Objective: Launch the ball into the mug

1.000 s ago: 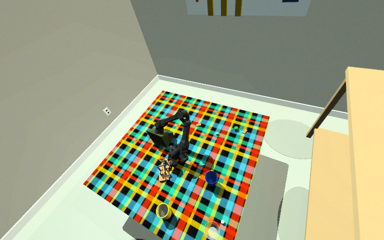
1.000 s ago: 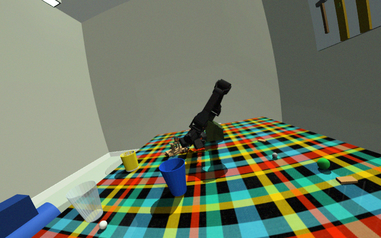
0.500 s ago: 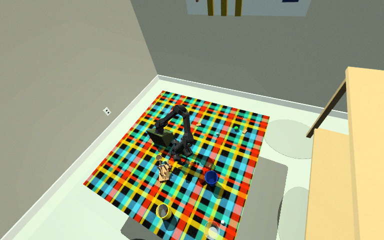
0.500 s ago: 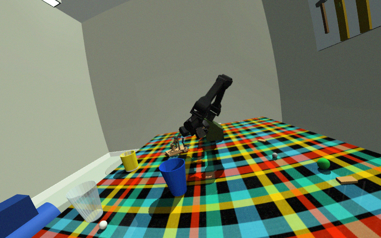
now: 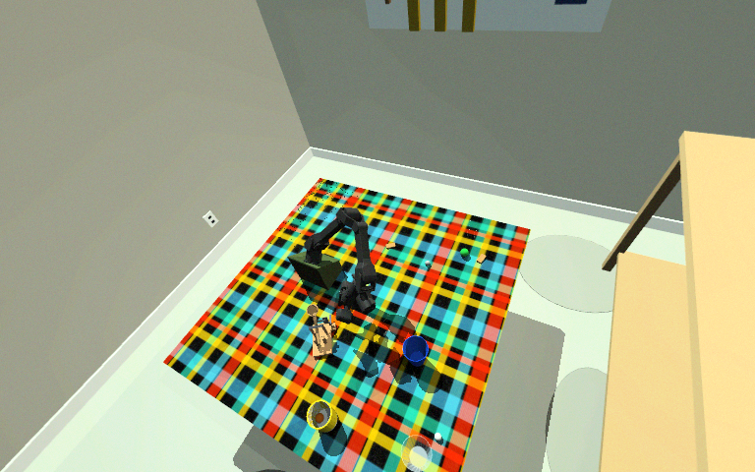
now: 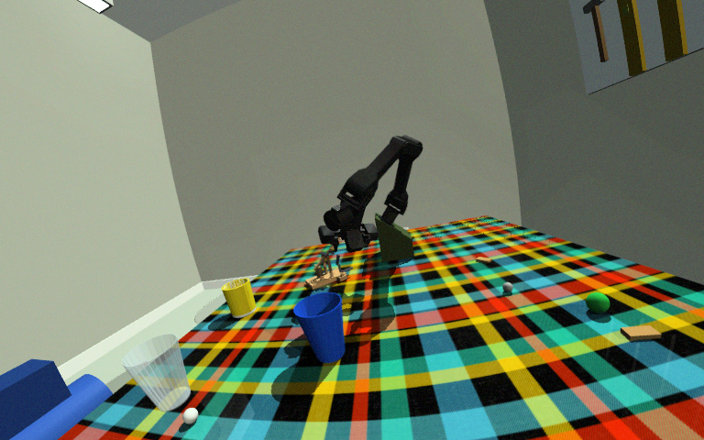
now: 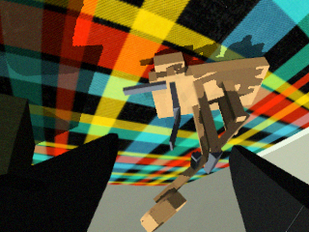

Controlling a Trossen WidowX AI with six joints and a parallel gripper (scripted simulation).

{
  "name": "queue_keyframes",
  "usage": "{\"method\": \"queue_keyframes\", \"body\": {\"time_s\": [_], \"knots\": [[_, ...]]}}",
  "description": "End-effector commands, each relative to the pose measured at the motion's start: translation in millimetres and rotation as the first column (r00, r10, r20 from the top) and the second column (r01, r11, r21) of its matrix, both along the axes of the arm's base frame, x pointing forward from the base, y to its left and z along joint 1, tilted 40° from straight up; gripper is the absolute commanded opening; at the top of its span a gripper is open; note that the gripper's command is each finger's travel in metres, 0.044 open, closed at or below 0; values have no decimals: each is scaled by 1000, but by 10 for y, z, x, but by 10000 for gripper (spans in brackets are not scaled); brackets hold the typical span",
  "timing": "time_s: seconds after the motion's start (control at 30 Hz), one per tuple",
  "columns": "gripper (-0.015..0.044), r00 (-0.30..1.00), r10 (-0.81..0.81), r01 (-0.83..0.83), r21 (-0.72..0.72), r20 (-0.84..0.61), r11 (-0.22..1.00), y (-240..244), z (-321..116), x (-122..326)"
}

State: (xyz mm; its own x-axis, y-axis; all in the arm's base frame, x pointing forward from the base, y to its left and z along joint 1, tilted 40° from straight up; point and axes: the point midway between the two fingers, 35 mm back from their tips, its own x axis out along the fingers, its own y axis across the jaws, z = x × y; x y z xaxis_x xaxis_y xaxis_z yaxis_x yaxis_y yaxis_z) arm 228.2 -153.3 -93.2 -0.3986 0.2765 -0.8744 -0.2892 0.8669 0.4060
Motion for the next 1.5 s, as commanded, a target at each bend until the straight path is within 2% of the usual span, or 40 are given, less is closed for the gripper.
{"method": "queue_keyframes", "body": {"time_s": [0.0,0.07,0.33,0.6,1.03,1.47], "knots": [[394,991,-128,129,-40,38,991,-201,-70,107],[440,980,-191,194,-58,55,979,-304,-104,147],[440,901,-416,428,-107,124,897,-702,-215,269],[440,766,-612,639,-129,196,758,-1128,-305,342],[440,422,-852,905,-100,310,412,-1946,-432,342],[440,19,-924,1000,-5,383,18,-2784,-500,134]]}}
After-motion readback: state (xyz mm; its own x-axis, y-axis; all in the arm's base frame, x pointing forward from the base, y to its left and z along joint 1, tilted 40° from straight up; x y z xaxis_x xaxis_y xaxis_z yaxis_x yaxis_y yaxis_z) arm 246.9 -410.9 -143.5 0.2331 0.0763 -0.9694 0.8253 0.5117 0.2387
